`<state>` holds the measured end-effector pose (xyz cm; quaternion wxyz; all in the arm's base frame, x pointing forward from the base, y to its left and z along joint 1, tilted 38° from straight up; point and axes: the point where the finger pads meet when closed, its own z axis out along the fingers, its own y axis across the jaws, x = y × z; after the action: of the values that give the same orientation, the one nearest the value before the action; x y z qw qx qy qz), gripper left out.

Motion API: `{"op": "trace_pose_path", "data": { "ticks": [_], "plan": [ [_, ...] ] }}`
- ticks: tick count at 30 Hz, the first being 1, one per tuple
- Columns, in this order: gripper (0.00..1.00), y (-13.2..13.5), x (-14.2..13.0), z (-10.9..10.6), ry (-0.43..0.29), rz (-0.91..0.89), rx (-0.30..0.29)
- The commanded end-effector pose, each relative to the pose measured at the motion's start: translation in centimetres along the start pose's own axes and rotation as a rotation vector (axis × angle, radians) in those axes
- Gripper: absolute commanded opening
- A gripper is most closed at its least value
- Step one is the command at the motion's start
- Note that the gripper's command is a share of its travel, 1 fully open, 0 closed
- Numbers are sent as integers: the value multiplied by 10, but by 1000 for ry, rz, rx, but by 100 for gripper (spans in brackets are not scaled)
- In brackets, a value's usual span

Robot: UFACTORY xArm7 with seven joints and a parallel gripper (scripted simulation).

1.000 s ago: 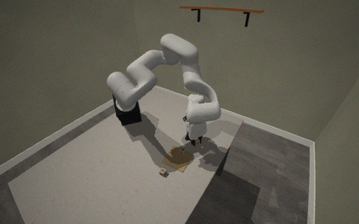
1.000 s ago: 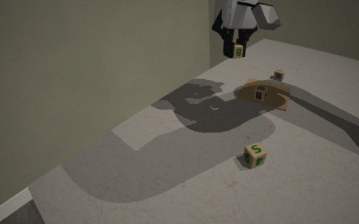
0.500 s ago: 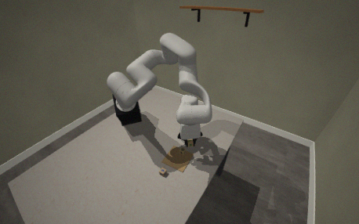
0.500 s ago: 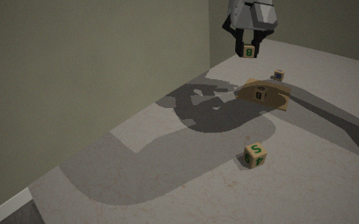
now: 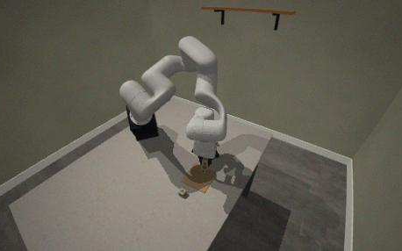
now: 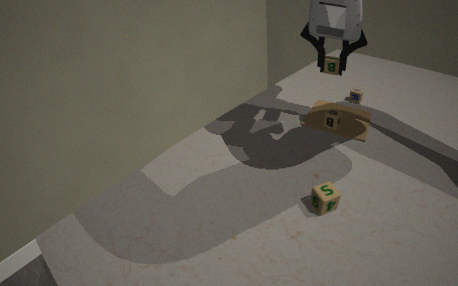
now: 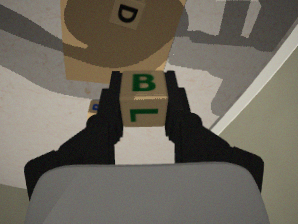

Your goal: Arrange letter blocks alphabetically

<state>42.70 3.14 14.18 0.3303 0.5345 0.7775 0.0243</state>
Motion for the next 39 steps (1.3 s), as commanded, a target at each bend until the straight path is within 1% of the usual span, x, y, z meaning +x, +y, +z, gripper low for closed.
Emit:
{"op": "trace_pose_path", "data": {
  "ticks": [1, 4, 7, 13, 35, 39],
  "plan": [
    [27, -6, -4, -1, -5, 84, 5],
    [27, -16, -8, -1, -8, 195, 12],
    [27, -22, -11, -1, -10, 270, 17],
    [27, -29, -14, 0, -13, 345, 21],
    [27, -30, -15, 0, -13, 355, 22],
    [27, -30, -15, 5, -14, 356, 21]
  ]
}}
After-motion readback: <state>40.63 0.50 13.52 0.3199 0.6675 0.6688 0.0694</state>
